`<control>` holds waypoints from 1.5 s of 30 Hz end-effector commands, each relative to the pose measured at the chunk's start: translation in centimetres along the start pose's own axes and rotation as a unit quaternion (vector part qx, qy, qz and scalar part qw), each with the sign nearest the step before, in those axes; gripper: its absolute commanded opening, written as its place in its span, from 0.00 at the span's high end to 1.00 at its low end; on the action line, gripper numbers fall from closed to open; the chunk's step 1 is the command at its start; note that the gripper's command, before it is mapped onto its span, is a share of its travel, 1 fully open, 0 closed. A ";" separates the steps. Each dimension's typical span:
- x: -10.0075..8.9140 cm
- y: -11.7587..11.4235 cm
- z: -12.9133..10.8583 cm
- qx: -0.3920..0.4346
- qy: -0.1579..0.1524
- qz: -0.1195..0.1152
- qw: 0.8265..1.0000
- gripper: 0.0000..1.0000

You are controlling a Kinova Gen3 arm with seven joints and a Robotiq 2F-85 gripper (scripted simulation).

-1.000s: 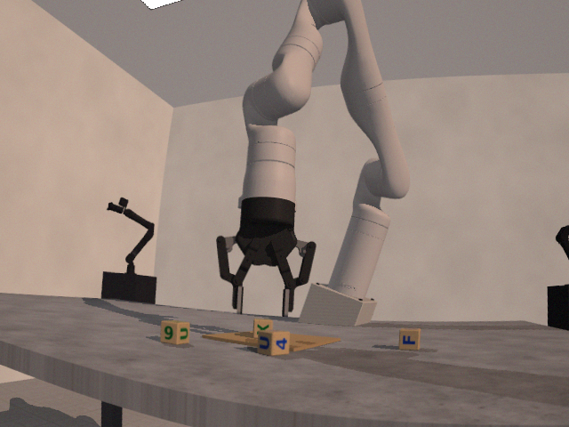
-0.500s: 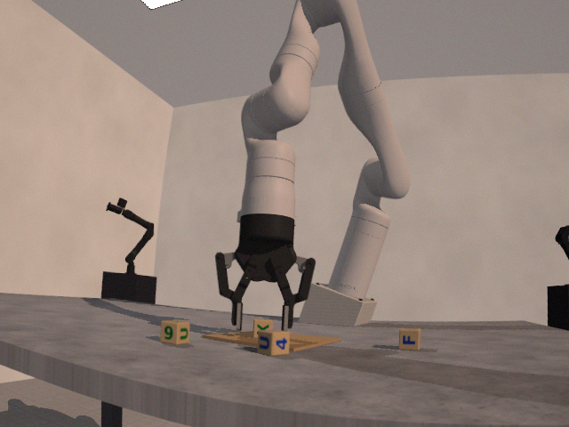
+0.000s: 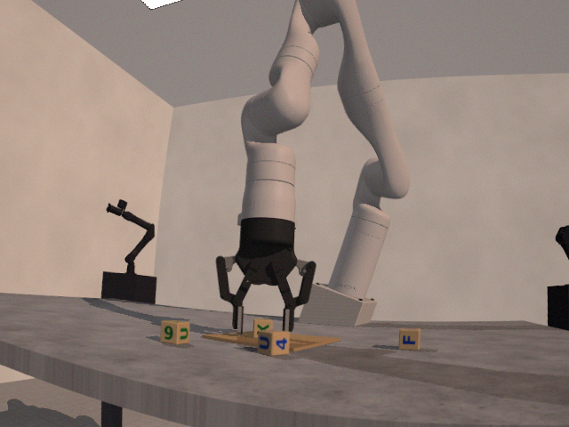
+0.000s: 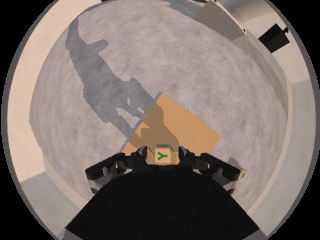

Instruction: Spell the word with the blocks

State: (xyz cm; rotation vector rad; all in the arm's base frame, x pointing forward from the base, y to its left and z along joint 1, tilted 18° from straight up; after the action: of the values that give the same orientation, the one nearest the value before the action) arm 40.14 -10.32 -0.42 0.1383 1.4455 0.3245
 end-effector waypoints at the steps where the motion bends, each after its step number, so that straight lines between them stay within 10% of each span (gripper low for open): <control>1: -0.1 0.0 0.0 0.000 -0.001 -0.001 1.000 0.38; 4: -0.1 0.0 0.0 0.000 -0.001 -0.001 1.000 0.38; 5: -0.1 0.0 0.0 0.000 -0.001 -0.001 1.000 0.59; 21: -0.1 0.0 0.0 0.000 -0.001 -0.001 1.000 0.59; 22: -0.1 0.0 0.0 0.000 -0.001 -0.001 1.000 0.79; 45: -0.1 0.0 0.0 0.000 -0.001 -0.001 1.000 0.79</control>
State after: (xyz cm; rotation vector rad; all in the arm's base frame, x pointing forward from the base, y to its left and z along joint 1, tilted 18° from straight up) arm 40.15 -10.33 -0.40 0.1381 1.4453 0.3243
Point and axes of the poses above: the point where the finger pads meet when closed, its own x axis out along the fingers, its own y axis across the jaws, z = x × y, the point moved 4 cm from there along -x, back along the fingers, and after that the axes turned 7 degrees about x, right-handed, at the moved point
